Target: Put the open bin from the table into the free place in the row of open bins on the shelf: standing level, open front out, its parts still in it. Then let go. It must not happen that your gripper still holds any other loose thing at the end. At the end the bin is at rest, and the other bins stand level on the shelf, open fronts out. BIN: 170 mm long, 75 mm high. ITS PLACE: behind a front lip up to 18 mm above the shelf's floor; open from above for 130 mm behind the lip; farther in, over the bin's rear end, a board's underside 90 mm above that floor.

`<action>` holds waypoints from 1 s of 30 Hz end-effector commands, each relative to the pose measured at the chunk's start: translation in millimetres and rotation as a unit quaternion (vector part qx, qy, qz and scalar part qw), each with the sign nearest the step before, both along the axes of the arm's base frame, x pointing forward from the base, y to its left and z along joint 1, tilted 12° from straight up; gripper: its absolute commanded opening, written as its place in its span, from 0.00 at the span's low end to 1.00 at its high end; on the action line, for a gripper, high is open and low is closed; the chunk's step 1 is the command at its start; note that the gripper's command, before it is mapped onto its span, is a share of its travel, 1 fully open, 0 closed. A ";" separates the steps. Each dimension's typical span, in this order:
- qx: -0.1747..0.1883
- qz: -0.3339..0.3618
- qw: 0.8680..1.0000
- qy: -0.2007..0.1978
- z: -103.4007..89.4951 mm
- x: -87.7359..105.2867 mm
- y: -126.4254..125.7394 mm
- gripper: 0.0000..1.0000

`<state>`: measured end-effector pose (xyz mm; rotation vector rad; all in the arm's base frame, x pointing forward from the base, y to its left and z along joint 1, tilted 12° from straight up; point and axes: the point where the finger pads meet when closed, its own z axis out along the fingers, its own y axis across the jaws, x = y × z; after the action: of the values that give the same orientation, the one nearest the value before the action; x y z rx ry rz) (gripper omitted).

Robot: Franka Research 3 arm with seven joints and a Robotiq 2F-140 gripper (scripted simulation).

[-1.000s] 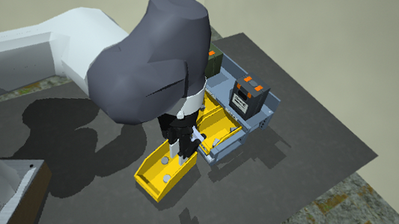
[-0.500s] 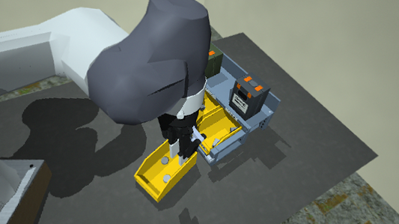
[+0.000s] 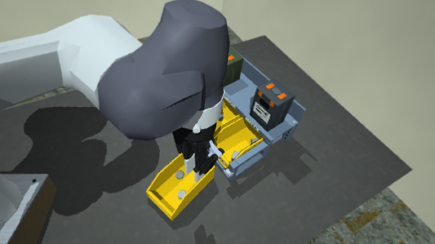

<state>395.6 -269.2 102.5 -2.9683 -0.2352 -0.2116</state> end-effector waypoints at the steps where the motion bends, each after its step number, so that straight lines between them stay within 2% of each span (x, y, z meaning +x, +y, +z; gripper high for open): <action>1: -0.001 -0.002 1.000 -0.002 -5.1 2.6 1.6 0.15; 30: 0.000 -0.002 1.000 -0.002 -51.3 8.8 9.4 0.15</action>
<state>401.2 -261.0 54.6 -2.9668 -0.2406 -0.2074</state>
